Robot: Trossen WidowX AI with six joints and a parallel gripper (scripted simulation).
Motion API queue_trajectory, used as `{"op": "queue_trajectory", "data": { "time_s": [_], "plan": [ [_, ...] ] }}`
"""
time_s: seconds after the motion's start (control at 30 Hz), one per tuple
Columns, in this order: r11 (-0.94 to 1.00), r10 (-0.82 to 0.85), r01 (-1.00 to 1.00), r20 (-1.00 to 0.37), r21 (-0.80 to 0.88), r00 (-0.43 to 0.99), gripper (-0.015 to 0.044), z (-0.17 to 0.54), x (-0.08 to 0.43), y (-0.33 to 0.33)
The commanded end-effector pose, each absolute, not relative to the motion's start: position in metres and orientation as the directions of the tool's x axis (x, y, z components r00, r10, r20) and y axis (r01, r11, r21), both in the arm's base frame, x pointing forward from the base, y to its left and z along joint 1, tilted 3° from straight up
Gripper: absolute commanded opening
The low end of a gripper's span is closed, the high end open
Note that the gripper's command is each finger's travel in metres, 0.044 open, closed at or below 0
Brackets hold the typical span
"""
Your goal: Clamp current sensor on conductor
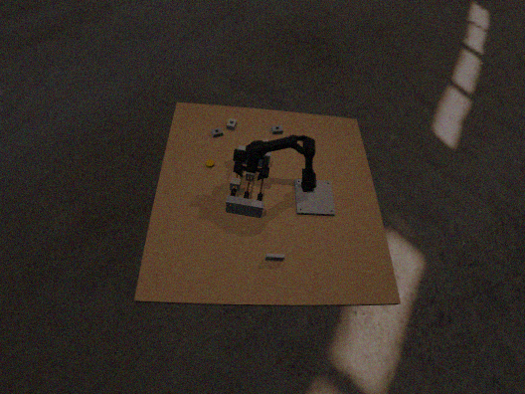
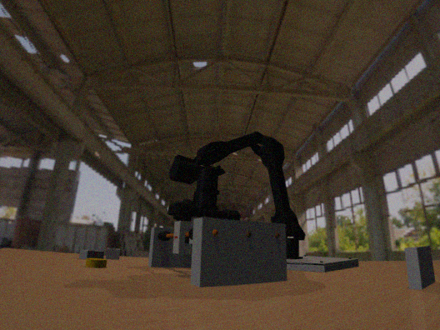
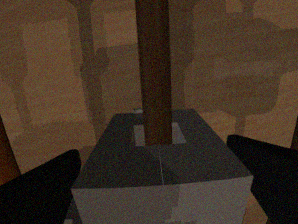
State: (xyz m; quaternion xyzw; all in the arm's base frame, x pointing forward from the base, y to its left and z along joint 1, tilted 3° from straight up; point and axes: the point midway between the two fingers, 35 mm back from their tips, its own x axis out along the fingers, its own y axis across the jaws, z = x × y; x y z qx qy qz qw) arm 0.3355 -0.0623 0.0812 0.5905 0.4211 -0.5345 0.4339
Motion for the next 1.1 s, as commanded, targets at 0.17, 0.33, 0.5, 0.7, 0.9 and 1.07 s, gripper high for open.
{"op": "queue_trajectory", "data": {
  "time_s": [0.17,0.33,0.5,0.7,0.9,1.07],
  "plan": [
    [-0.269,0.034,0.961,-0.997,0.06,0.072,0.044,0.088,0.337,-0.063],
    [-0.273,0.035,0.961,-0.998,0.045,0.057,0.044,0.144,0.337,-0.067],
    [-0.275,0.037,0.961,-0.998,0.033,0.045,0.044,0.183,0.331,-0.068],
    [-0.275,0.037,0.961,-0.998,0.033,0.045,0.044,0.183,0.331,-0.068],
    [-0.275,0.037,0.961,-0.998,0.033,0.045,0.044,0.183,0.331,-0.068],
    [-0.275,0.037,0.961,-0.998,0.033,0.045,0.044,0.183,0.331,-0.068]
  ]
}}
